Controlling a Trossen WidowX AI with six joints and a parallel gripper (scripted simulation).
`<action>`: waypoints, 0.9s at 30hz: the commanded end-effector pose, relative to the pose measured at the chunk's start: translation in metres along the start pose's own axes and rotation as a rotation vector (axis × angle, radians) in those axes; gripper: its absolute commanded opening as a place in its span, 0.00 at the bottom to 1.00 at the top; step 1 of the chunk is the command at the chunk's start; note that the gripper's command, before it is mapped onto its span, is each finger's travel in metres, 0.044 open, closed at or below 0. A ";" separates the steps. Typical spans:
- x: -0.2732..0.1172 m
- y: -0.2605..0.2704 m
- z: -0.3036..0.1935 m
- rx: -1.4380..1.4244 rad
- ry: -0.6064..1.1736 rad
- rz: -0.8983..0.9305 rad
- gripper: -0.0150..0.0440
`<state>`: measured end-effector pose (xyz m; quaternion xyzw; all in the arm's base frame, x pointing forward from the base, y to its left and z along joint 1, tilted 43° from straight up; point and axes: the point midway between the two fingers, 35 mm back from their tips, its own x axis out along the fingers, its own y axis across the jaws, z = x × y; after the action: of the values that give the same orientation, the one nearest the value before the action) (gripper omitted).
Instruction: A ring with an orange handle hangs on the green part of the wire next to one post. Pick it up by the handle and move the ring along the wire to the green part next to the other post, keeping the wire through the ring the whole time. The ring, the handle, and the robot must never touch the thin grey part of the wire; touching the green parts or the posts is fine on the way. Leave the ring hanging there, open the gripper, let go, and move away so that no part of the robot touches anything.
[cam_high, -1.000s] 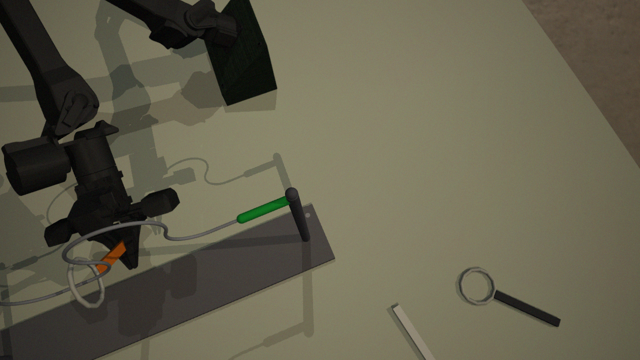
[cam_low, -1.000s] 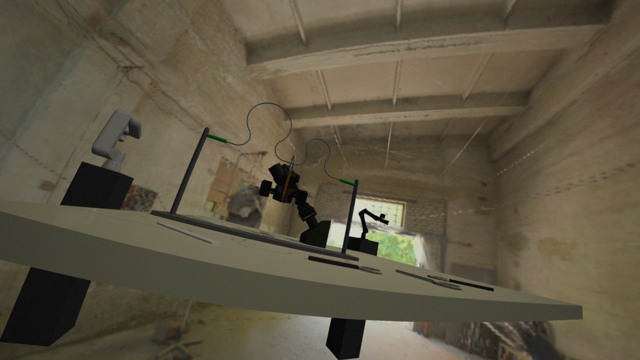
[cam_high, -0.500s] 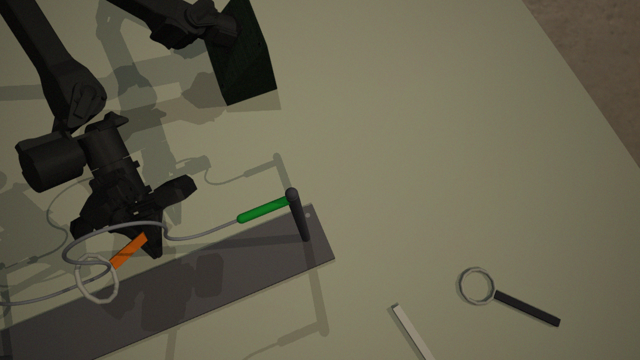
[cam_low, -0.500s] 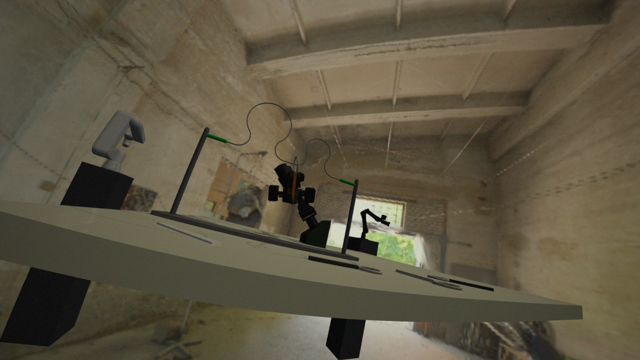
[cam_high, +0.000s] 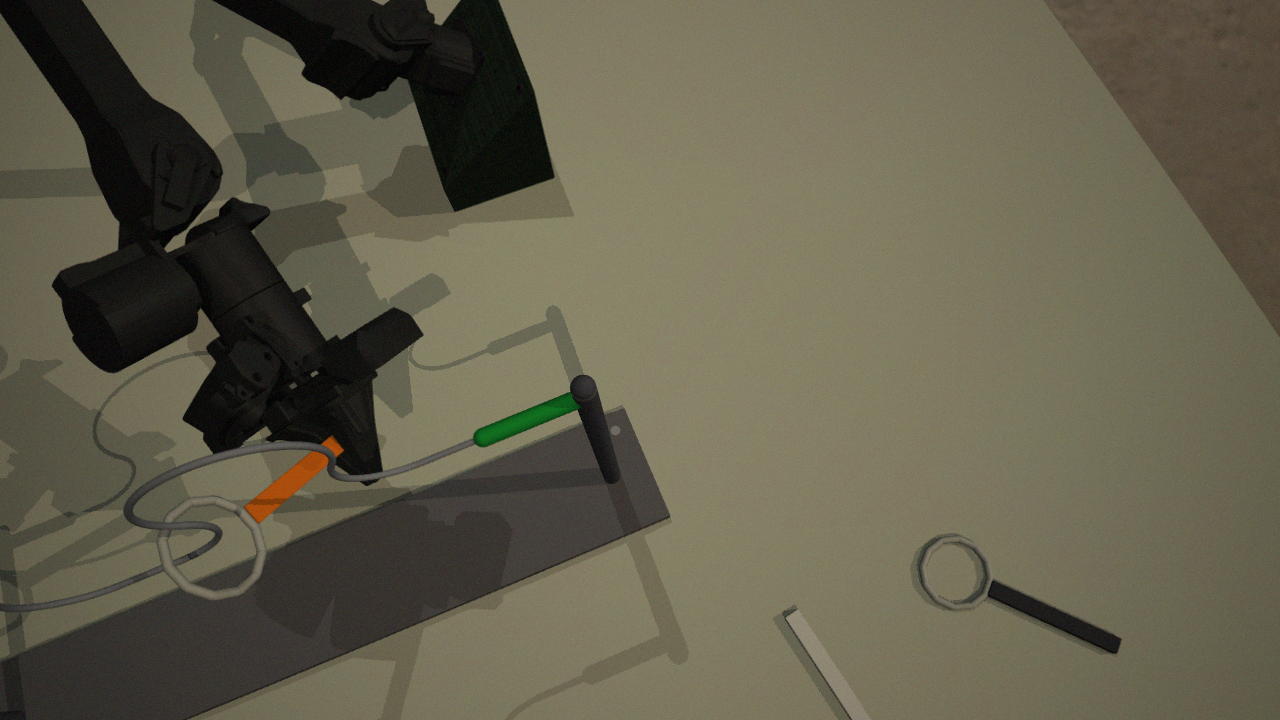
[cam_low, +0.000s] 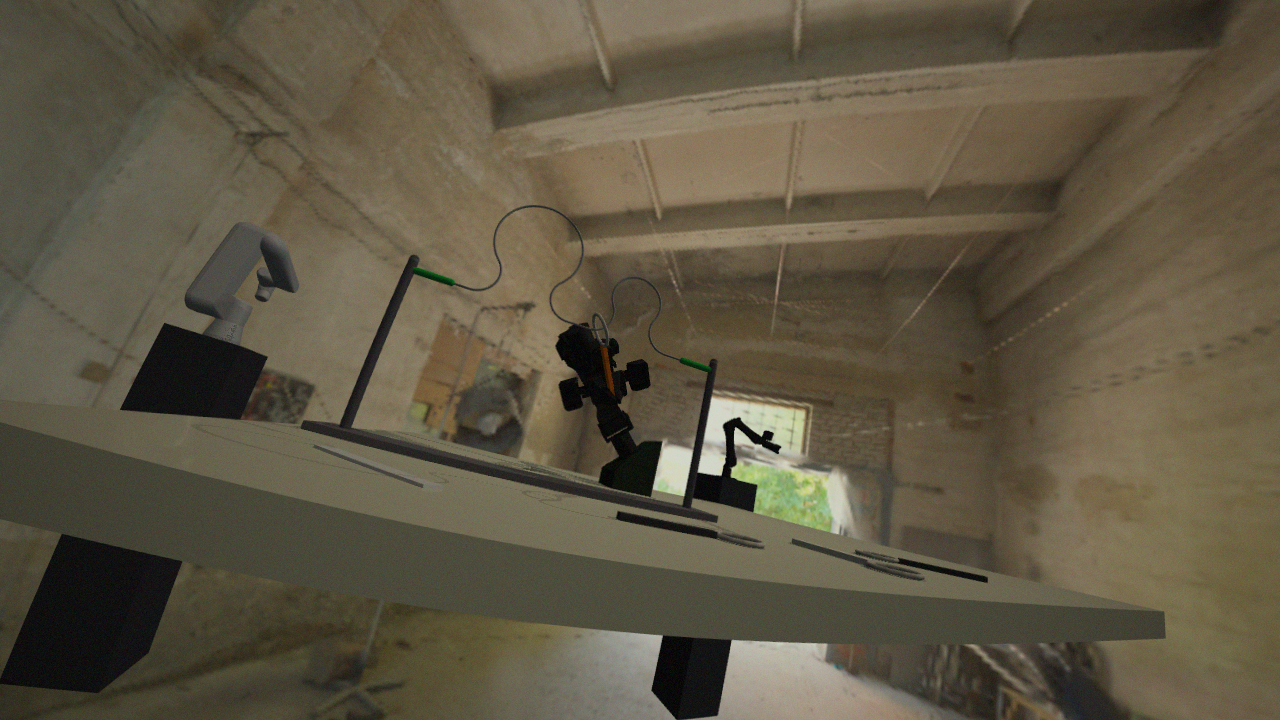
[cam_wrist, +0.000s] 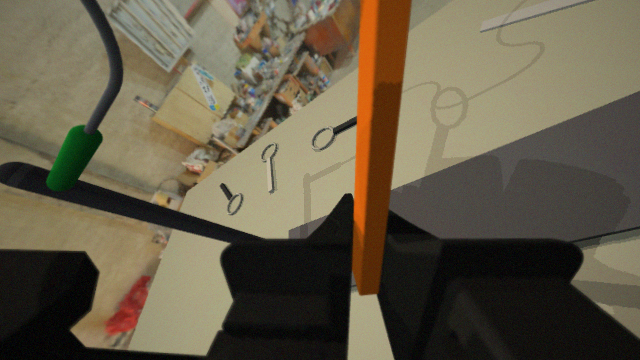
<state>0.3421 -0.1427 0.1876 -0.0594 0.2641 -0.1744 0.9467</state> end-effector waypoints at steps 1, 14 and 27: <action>-0.004 0.017 0.002 0.087 0.006 0.055 0.00; -0.016 0.065 0.014 0.368 0.042 0.216 0.00; -0.036 0.105 0.038 0.648 0.078 0.376 0.00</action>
<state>0.3625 -0.0427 0.2072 0.2630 0.2427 -0.0882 0.9296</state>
